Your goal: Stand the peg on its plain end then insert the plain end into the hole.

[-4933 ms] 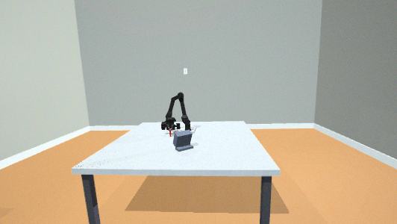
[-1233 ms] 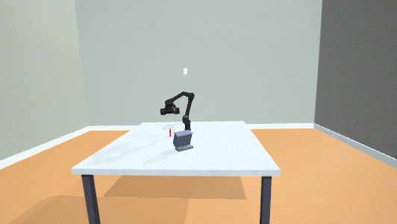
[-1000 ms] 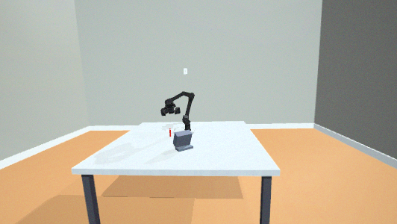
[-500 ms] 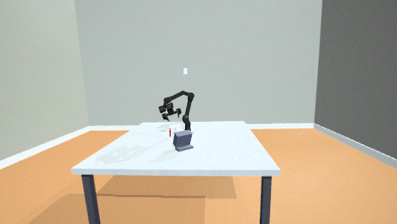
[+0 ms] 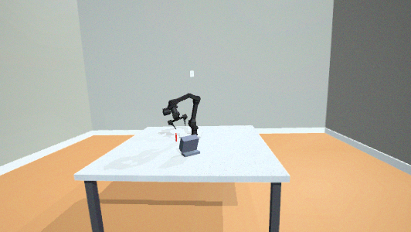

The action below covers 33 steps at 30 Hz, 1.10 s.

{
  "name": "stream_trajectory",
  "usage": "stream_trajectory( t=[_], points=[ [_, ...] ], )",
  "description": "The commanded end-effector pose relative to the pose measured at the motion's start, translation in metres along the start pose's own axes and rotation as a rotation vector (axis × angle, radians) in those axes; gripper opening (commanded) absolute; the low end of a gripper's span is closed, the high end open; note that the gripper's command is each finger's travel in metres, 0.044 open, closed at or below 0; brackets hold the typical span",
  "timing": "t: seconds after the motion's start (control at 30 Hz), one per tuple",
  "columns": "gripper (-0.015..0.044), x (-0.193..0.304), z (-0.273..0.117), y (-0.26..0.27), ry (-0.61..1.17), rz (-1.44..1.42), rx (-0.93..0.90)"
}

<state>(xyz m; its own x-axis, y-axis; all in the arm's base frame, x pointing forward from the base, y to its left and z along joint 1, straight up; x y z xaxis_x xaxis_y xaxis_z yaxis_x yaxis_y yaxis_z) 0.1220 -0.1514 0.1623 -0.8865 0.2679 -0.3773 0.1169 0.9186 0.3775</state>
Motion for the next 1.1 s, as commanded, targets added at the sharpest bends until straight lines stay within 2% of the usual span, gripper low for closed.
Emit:
stream_trajectory(
  t=[0.0,0.5,0.8,1.07],
  points=[
    [0.044,-0.002,0.002,-0.005,0.098,0.012,0.059],
    [0.044,-0.023,-0.001,-0.025,0.367,0.053,0.419],
    [0.044,-0.024,-0.001,-0.025,0.367,0.057,0.425],
    [0.044,-0.023,0.0,-0.026,0.328,0.235,0.458]
  ],
)
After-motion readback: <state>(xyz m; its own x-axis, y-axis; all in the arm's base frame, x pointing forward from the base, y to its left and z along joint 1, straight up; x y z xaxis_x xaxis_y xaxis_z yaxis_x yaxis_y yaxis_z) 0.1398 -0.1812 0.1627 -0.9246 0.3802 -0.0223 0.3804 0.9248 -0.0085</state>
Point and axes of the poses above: the point midway between the two fingers, 35 mm back from their tips, its own z axis out along the fingers, its own y axis across the jaws, x = y × z, the point moved 2 cm from there along -z, back along the fingers, and after that the axes turned 11 degrees about z, right-handed, at the moved point
